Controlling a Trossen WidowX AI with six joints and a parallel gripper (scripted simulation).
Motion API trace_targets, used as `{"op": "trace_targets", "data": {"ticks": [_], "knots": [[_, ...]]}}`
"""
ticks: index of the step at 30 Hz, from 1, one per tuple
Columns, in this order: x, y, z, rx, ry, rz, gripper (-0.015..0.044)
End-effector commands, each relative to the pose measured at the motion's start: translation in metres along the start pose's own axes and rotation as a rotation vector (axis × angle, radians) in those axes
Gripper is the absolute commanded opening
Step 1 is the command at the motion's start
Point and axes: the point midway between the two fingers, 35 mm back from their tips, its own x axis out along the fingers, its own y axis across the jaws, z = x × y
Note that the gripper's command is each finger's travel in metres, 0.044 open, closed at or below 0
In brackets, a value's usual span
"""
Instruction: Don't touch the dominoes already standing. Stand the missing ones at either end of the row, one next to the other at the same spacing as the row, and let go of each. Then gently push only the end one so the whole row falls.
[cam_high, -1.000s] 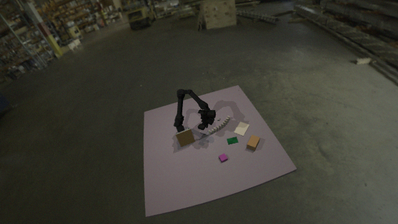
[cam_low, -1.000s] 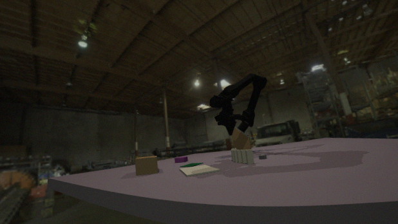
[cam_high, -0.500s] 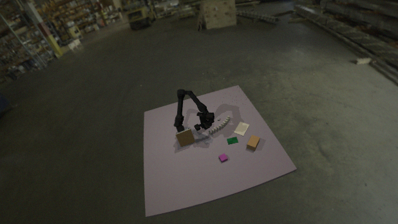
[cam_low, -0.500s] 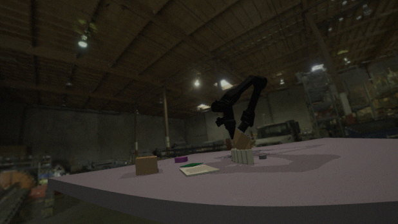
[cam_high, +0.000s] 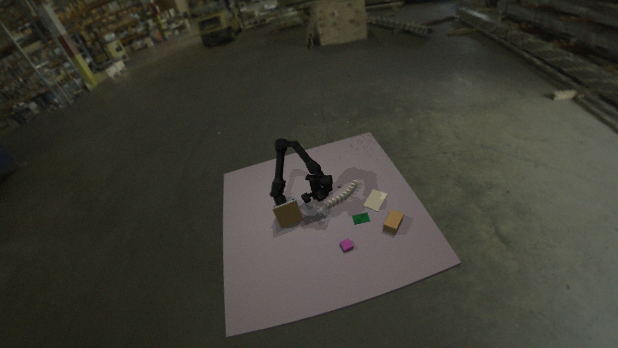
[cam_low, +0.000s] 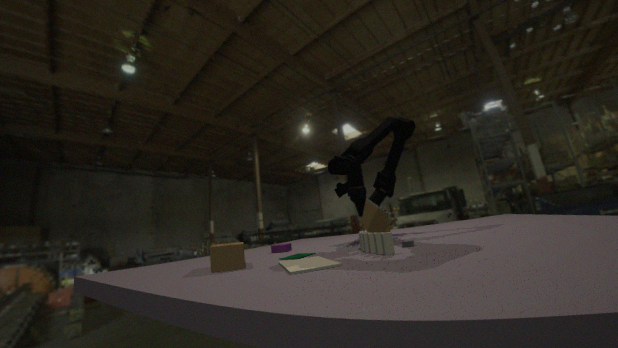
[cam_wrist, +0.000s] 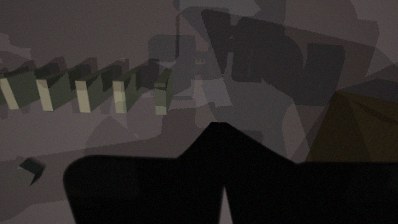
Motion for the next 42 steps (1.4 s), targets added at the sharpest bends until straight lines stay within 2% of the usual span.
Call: {"op": "trace_targets", "data": {"ticks": [1,24,26,31,42], "knots": [[0.0,0.0,-0.001,0.005,0.003,0.003,0.0],[0.0,0.0,-0.001,0.005,0.003,0.003,0.0],[0.012,0.001,0.0,0.005,0.001,0.003,0.0],[0.079,-0.002,-0.003,0.005,0.007,0.003,0.0],[0.081,0.004,-0.003,0.005,0.008,0.003,0.0]]}}
